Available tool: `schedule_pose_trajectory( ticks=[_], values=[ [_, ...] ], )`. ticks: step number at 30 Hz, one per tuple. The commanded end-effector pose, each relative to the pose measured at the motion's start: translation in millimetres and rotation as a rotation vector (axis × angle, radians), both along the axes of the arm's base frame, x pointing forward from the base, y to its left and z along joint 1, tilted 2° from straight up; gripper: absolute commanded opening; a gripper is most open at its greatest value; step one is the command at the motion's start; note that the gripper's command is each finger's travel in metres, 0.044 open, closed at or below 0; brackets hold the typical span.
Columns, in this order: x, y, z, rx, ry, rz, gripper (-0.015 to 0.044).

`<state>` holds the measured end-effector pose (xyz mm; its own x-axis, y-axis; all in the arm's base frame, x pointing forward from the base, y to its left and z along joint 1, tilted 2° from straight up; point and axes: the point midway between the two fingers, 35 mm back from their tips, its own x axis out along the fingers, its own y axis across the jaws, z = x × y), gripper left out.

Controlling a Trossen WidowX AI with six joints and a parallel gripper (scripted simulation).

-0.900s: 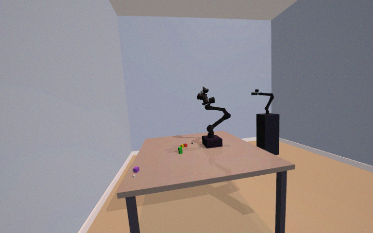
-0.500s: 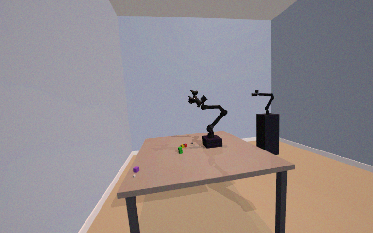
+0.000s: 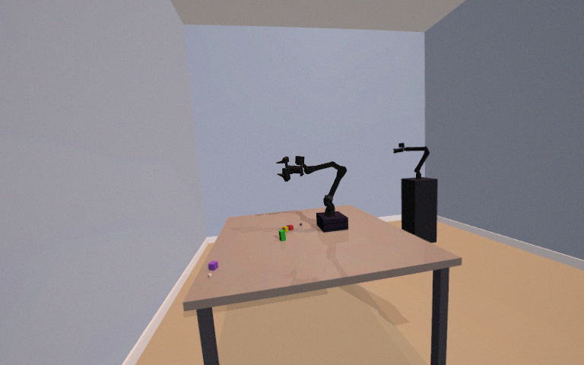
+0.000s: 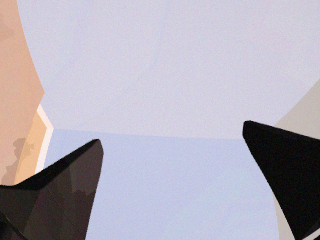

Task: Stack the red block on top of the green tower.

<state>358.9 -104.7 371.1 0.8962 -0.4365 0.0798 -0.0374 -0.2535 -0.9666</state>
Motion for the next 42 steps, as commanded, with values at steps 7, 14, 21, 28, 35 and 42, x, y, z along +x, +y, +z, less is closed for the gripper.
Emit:
schedule_pose_trajectory(
  ticks=[7,14,21,28,35,42],
  values=[
    [38.6,13.2,-130.9,0.438,0.37,0.041,0.044],
    [28.8,29.5,-219.7,0.759,0.639,-0.061,0.044],
    [-6.1,46.4,-293.7,1.051,0.905,-0.286,0.044],
    [-45.1,64.7,-336.6,1.251,1.107,-0.571,0.044],
    [-47.2,68.0,-340.1,1.265,1.123,-0.598,0.044],
    [-47.1,68.2,-380.3,1.265,1.123,-0.598,0.044]
  ],
)
